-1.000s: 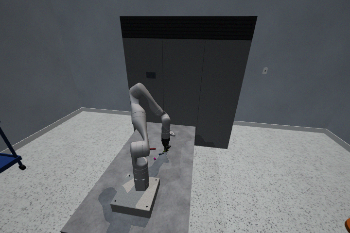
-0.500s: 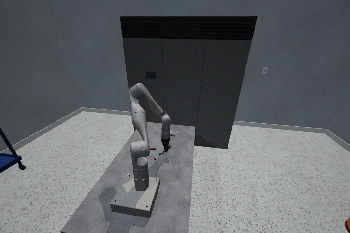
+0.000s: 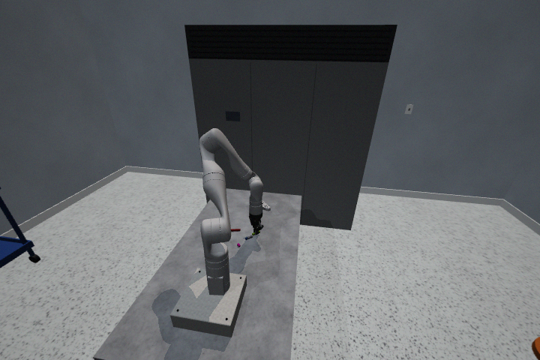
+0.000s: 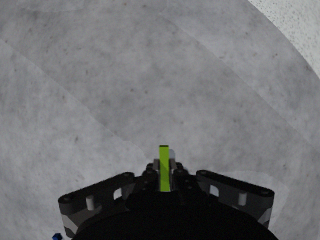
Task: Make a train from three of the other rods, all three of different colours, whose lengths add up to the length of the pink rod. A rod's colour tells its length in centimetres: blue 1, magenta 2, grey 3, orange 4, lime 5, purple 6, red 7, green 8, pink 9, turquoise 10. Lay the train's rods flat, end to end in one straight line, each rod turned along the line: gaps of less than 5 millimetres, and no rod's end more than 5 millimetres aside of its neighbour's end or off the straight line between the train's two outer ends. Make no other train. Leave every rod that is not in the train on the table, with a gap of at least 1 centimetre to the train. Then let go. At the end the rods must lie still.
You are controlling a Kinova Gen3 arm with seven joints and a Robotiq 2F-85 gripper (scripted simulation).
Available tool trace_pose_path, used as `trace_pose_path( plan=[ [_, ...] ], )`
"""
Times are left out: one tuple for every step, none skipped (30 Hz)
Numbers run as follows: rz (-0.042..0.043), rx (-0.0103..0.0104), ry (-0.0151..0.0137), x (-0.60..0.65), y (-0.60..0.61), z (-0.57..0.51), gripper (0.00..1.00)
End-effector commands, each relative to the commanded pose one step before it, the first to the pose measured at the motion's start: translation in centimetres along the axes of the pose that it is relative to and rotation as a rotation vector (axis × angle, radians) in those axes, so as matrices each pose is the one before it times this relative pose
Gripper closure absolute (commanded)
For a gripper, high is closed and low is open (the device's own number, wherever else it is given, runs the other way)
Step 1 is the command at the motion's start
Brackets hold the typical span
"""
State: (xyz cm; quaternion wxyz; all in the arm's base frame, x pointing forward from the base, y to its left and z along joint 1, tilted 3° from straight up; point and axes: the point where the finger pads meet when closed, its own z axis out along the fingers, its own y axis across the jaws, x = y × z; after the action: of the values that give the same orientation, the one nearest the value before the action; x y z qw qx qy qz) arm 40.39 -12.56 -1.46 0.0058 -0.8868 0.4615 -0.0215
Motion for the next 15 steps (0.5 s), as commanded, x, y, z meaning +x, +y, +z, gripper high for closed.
trace_pose_path(
  plan=[
    [0.00012,0.00119,0.00099,0.040,-0.034,-0.057,0.95],
    [0.00000,0.00000,0.00000,0.000,0.000,0.000,0.95],
    [0.00000,0.00000,0.00000,0.000,0.000,0.001,0.95],
    [0.00000,0.00000,0.00000,0.000,0.000,0.005,0.95],
    [0.00000,0.00000,0.00000,0.000,0.000,0.013,0.95],
    [0.00000,0.00000,0.00000,0.000,0.000,0.023,0.95],
    [0.00000,0.00000,0.00000,0.000,0.000,0.035,0.95],
    [0.00000,0.00000,0.00000,0.000,0.000,0.047,0.95],
    [0.00000,0.00000,0.00000,0.000,0.000,0.058,0.95],
    [0.00000,0.00000,0.00000,0.000,0.000,0.069,0.95],
    [0.00000,0.00000,0.00000,0.000,0.000,0.000,0.95],
    [0.00000,0.00000,0.00000,0.000,0.000,0.000,0.95],
    [0.00000,0.00000,0.00000,0.000,0.000,0.078,0.95],
    [0.00001,0.00000,0.00000,0.000,0.000,0.085,0.95],
    [-0.00001,0.00001,0.00000,0.000,0.000,0.090,0.95]
  ],
)
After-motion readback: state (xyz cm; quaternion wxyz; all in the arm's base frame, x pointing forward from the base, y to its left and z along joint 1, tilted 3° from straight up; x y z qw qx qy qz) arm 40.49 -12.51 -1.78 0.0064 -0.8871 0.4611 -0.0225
